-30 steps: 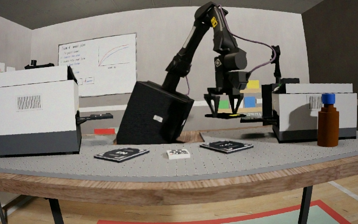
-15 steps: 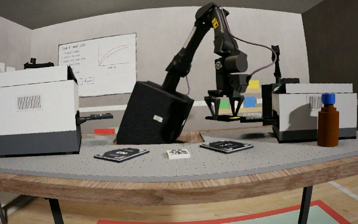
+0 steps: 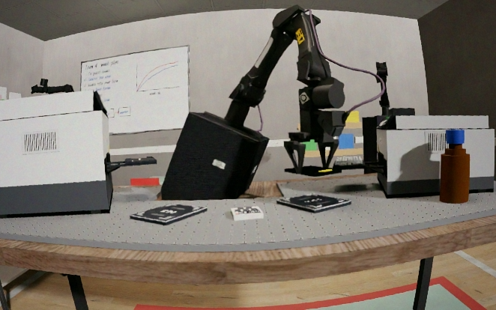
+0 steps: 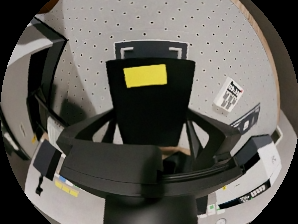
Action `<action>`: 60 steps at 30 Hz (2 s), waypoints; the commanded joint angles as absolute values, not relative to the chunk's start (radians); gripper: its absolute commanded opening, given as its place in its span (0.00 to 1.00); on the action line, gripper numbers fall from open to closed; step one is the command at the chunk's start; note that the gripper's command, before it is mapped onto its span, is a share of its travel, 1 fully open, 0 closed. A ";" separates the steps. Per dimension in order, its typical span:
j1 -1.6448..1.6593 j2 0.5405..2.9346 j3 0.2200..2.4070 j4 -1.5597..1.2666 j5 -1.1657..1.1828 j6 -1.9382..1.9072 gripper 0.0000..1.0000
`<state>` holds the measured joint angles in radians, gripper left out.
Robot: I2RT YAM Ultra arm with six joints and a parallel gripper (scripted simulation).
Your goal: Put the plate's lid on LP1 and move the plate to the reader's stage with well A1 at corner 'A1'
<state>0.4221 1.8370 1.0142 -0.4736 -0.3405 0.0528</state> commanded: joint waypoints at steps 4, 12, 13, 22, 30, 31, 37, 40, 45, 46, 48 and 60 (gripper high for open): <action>0.423 1.827 1.013 -0.430 -0.330 0.070 0.85; 0.437 1.886 0.999 -0.388 -0.325 0.082 0.85; 0.443 1.891 0.998 -0.384 -0.325 0.084 0.85; 0.450 1.916 1.000 -0.351 -0.323 0.093 0.85; 0.462 1.953 0.993 -0.313 -0.319 0.104 0.85; 0.464 1.957 0.994 -0.308 -0.319 0.106 0.85; 0.459 1.974 1.006 -0.290 -0.317 0.111 0.85; 0.473 1.986 1.014 -0.277 -0.316 0.115 0.85; 0.470 2.008 1.013 -0.253 -0.313 0.122 0.85; 0.475 2.013 1.015 -0.248 -0.313 0.123 0.85; 0.483 2.021 1.025 -0.240 -0.313 0.126 0.85; 0.480 2.028 1.019 -0.235 -0.319 0.124 0.85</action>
<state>0.4808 2.0350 1.0084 -0.2413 -0.3210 0.1211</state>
